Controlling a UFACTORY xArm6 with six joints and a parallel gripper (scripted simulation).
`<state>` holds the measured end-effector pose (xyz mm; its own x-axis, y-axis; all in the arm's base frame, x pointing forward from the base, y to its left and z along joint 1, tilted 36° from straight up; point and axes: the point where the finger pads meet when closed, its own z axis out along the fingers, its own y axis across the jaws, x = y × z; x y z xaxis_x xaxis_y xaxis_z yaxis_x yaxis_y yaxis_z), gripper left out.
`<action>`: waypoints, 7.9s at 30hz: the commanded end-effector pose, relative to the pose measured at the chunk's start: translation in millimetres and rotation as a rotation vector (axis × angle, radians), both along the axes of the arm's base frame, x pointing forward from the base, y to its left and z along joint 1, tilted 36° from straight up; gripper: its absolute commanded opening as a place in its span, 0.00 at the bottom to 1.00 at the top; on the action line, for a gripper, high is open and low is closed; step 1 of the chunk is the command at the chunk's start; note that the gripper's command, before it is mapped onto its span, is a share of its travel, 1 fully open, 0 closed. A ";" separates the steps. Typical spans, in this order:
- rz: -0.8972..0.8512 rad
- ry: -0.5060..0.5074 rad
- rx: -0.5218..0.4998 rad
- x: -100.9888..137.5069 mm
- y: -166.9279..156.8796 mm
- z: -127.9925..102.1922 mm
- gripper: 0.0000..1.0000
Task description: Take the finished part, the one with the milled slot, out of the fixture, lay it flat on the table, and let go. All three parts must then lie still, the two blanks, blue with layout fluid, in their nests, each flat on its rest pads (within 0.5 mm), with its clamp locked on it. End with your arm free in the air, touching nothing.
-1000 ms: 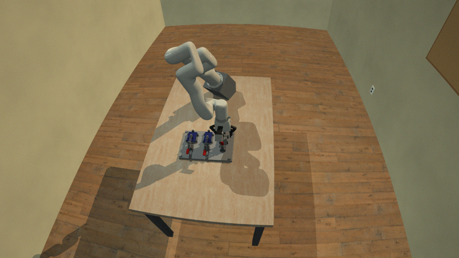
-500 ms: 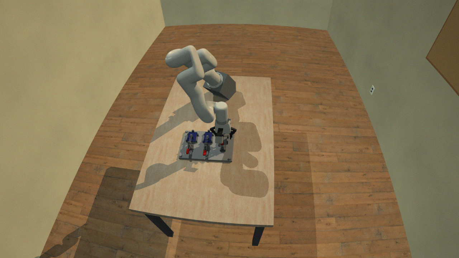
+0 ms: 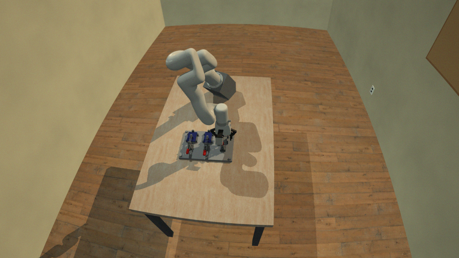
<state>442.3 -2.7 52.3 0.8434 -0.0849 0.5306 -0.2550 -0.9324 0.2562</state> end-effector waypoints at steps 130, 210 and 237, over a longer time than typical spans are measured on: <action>0.001 -0.002 0.001 -18.2 14.1 31.5 0.00; 0.001 -0.002 0.001 -35.2 39.5 48.8 0.00; 0.001 -0.002 0.001 -22.7 85.0 36.4 0.00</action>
